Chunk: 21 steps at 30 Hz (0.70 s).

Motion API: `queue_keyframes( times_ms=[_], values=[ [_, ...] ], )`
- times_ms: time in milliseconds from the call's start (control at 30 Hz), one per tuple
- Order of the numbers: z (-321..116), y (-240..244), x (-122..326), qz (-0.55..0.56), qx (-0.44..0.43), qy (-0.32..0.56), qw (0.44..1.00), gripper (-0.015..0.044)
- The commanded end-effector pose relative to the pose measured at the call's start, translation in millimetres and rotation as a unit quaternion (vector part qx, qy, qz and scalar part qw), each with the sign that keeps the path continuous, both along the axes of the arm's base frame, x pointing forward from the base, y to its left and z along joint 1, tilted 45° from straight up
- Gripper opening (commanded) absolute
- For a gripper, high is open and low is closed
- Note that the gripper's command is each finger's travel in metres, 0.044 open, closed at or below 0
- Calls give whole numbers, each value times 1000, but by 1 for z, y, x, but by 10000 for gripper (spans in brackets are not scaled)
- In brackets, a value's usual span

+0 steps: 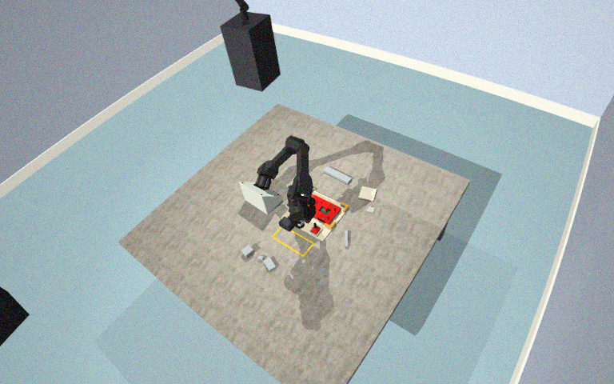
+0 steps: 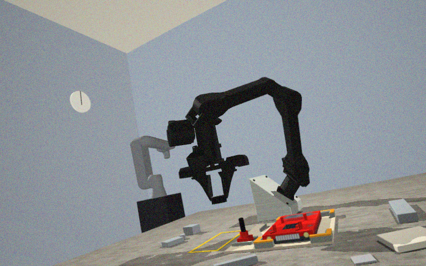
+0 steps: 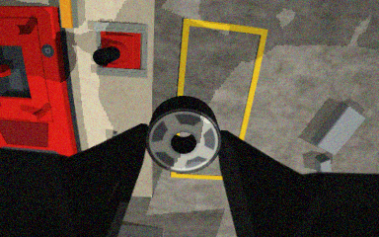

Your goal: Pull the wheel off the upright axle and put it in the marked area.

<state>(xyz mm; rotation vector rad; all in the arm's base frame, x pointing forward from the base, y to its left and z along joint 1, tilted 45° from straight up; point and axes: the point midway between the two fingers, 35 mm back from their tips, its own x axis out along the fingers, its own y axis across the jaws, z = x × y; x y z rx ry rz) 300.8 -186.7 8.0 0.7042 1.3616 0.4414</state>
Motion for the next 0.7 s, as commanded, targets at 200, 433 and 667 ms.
queue_keyframes(
  times_ms=[200, 433, 667],
  values=[
    [-28, -22, -32, 4, 4, 0, 1000, 0],
    [-39, -12, -29, 4, 4, 0, 1000, 0],
    [-52, -1, -25, 4, 4, 0, 1000, 0]
  ],
)
